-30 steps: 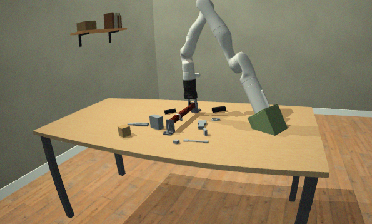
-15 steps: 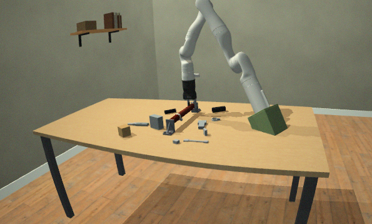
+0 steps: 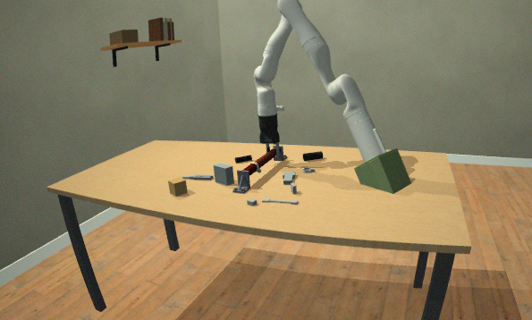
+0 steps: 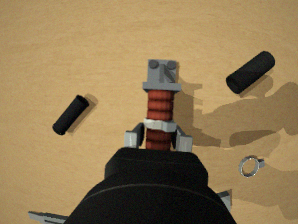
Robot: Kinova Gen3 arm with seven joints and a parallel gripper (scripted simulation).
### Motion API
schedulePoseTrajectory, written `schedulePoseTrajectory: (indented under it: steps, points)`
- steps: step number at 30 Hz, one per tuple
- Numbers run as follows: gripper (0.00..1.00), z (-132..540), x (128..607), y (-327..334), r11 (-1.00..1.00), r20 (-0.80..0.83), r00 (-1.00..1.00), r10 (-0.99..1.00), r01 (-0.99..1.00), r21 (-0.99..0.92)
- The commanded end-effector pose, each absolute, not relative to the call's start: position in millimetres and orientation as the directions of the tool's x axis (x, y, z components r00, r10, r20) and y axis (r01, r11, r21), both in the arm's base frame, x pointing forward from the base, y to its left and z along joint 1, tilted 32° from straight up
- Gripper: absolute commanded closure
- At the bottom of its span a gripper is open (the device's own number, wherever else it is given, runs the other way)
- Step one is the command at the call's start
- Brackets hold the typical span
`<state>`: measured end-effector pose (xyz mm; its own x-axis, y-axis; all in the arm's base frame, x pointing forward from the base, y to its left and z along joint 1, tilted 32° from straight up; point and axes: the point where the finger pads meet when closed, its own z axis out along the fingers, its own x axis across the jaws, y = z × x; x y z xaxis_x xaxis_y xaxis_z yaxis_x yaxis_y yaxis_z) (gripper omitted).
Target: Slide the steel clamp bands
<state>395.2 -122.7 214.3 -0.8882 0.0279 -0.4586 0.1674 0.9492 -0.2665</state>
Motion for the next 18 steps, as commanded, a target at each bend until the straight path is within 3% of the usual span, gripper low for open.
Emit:
schedulePoseTrajectory:
  steps: [1, 18]
  points:
    - [0.25, 212.9, 397.4, -116.0, 0.950, -0.459, -0.888, 0.014, 0.155, -0.272]
    - [0.25, 206.0, 404.8, -85.1, 0.950, -0.465, -0.885, 0.014, 0.157, -0.271]
